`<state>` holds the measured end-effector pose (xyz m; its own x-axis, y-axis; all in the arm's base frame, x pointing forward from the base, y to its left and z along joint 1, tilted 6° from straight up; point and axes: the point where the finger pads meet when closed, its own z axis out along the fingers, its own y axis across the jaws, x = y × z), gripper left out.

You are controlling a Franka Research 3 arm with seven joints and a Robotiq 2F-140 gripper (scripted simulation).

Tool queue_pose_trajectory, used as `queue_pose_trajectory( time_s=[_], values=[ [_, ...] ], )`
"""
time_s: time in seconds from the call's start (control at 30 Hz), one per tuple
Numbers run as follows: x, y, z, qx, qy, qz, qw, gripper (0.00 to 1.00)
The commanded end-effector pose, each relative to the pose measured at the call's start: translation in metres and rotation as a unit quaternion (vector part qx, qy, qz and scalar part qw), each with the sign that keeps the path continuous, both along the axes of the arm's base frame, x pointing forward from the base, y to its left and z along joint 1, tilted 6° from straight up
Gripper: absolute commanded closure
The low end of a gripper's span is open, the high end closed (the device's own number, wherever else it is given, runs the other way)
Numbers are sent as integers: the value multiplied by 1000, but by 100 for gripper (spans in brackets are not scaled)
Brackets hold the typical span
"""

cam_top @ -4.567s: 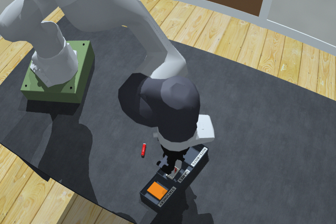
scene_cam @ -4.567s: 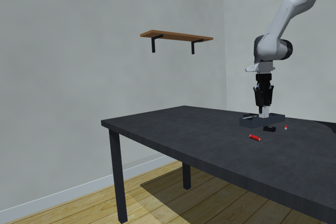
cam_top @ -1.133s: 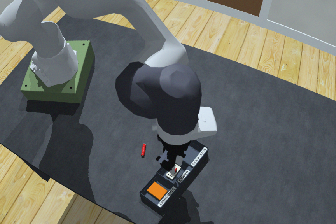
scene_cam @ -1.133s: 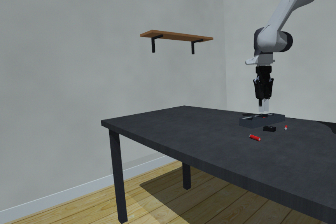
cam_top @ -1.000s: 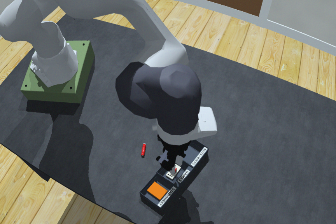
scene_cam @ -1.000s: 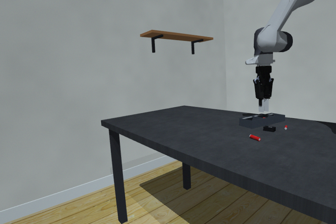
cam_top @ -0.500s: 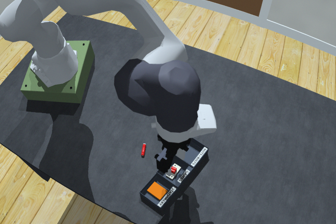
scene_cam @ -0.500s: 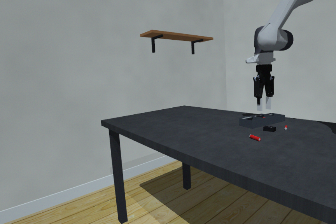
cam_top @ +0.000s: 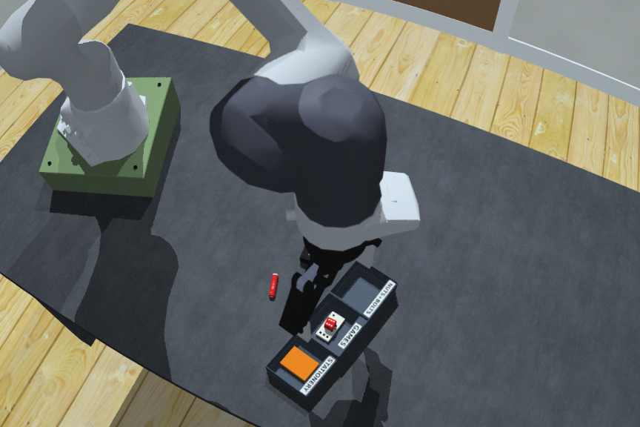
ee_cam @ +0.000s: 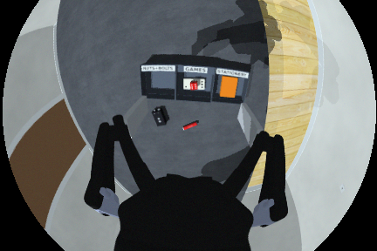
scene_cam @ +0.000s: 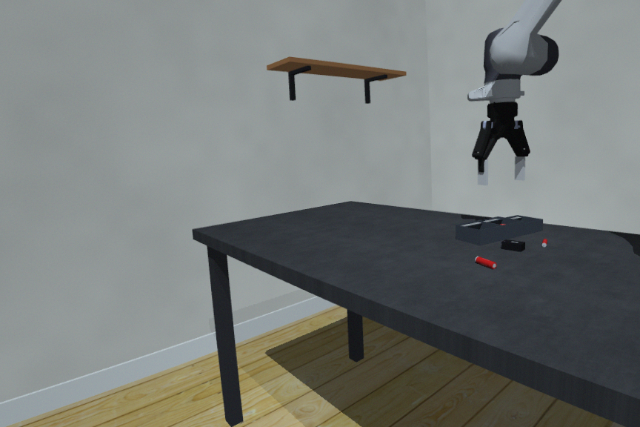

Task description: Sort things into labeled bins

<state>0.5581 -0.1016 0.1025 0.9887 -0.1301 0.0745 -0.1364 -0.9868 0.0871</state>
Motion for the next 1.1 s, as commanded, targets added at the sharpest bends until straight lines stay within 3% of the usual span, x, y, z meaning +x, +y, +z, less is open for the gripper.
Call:
queue_pose_trajectory(
  time_s=[0.0, 0.53, 1.07],
  values=[
    [-5, 3, 13, 1, 8, -2, 1000, 0],
    [-7, 8, 66, 1, 8, -2, 1000, 0],
    [-7, 8, 66, 1, 8, -2, 1000, 0]
  ],
)
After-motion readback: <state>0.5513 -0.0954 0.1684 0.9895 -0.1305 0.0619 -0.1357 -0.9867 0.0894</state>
